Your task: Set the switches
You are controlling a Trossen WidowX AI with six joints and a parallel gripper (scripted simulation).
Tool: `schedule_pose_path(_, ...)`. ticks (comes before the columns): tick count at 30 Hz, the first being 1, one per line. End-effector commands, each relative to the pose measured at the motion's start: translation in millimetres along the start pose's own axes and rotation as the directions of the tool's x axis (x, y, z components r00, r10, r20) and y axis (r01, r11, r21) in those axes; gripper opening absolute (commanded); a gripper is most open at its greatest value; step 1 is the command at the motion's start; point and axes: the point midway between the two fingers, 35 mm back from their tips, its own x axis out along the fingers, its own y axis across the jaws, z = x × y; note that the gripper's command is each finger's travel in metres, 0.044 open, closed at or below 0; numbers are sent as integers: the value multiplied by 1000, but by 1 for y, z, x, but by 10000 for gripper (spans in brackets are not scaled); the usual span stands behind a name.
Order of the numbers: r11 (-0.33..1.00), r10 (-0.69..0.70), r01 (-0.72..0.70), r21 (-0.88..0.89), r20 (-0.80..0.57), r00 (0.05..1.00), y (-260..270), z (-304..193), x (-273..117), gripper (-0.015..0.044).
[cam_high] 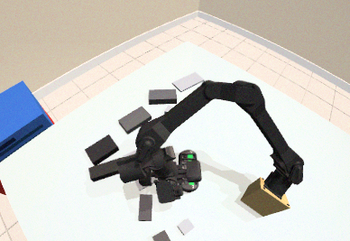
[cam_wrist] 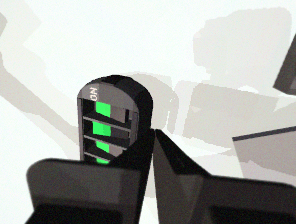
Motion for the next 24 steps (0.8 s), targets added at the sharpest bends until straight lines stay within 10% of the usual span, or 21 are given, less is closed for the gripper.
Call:
schedule_pose_path(1, 1000, 3, -3, 9, 3, 1000, -3, 1, -1, 0)
schedule_pose_path(24, 924, -382, 383, 2, 76, 921, 63, -76, 14, 0)
